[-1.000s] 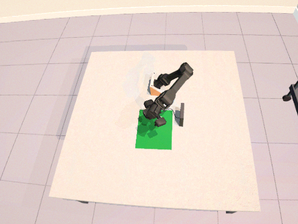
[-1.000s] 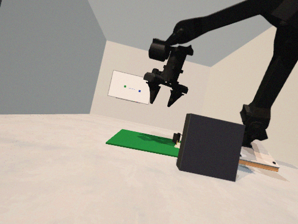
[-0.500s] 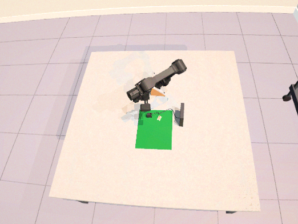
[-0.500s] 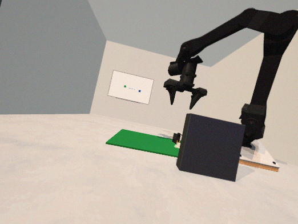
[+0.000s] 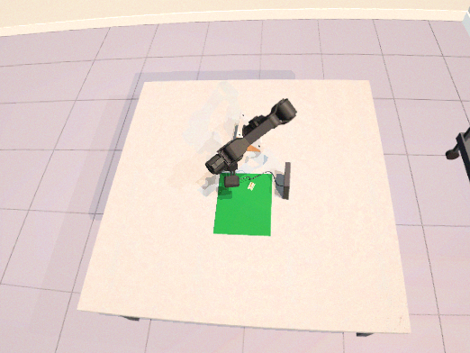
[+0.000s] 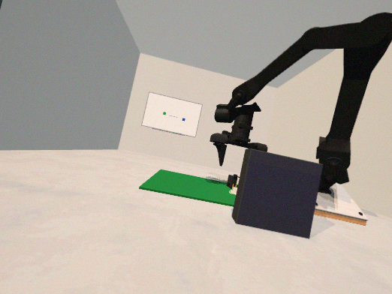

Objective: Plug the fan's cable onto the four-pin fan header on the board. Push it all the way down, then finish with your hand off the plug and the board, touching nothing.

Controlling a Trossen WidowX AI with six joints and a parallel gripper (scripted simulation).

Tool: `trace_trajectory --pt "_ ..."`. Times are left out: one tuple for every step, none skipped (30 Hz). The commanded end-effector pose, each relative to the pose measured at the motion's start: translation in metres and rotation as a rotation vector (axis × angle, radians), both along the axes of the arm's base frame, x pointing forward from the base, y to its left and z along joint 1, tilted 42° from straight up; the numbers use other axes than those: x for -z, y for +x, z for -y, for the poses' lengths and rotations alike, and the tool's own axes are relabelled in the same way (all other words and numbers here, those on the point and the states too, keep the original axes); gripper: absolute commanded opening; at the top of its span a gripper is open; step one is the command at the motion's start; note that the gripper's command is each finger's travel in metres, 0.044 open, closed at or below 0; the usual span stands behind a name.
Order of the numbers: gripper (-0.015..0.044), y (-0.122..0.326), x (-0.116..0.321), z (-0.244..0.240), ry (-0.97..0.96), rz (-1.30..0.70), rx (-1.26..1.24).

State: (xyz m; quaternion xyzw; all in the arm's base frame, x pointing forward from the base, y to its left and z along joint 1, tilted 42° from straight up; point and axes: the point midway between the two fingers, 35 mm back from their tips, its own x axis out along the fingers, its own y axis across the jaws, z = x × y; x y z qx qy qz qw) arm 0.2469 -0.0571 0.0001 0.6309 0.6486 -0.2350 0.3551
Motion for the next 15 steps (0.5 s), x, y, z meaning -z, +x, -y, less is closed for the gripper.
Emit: trace_trajectory --pt "0.0440 0.000 0.003 -0.003 0.004 -0.001 0.007" --pt "0.0440 0.000 0.004 -0.004 0.004 -0.001 0.007" --pt "0.0440 0.000 0.005 -0.005 0.004 -0.001 0.007" --pt "0.0440 0.000 0.006 -0.006 0.004 -0.001 0.007" --pt "0.0440 0.001 0.007 -0.007 0.004 -0.001 0.007" --pt "0.0440 0.001 0.009 -0.008 0.004 -0.001 0.008" --pt "0.0440 0.001 0.010 -0.009 0.004 -0.001 0.008" --pt "0.0440 0.001 0.011 -0.010 0.004 -0.001 0.008" --pt "0.0440 0.001 0.012 -0.011 0.004 -0.001 0.008" --pt "0.0440 0.001 0.014 -0.012 0.004 -0.001 0.008" --pt "0.0440 0.002 0.015 -0.013 0.004 -0.001 0.008" --pt "0.0440 0.002 0.016 -0.014 0.004 -0.001 0.008" --pt "0.0440 0.002 0.017 -0.015 0.004 -0.001 0.008" --pt "0.0440 0.002 0.019 -0.016 0.004 -0.001 0.008" --pt "0.0440 0.002 0.020 -0.018 0.004 -0.001 0.008"
